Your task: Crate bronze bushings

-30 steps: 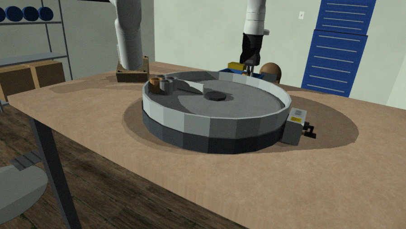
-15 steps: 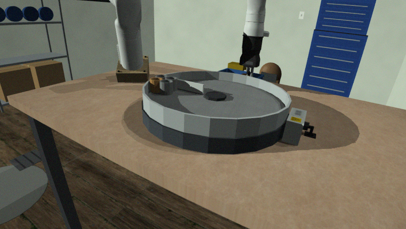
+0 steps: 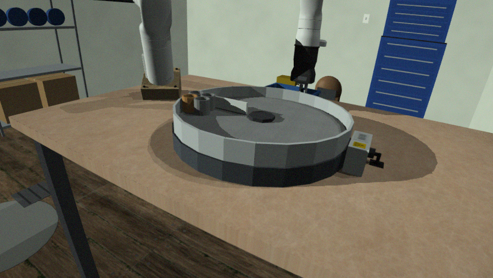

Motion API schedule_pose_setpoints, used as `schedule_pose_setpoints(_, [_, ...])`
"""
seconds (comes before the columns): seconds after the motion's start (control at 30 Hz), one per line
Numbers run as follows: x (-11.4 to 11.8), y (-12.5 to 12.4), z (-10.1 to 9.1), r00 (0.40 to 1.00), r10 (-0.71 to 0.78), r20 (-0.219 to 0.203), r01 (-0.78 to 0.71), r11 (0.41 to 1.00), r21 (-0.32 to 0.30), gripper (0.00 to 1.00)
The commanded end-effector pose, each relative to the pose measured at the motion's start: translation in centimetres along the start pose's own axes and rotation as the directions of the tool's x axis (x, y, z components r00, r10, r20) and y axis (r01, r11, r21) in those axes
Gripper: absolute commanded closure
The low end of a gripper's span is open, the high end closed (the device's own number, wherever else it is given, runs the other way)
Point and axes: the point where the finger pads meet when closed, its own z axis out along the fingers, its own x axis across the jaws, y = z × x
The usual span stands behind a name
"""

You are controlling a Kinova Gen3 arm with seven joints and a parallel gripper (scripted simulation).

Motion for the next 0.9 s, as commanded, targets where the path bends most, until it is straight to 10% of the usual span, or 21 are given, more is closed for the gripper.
schedule_pose_setpoints(0.0, [0.00,0.02,0.36,1.000,0.000,0.000,0.000,1.000,0.000,1.00])
schedule_pose_setpoints(0.87, [0.00,0.02,1.00,1.000,0.001,0.001,-0.001,1.000,-0.001,1.00])
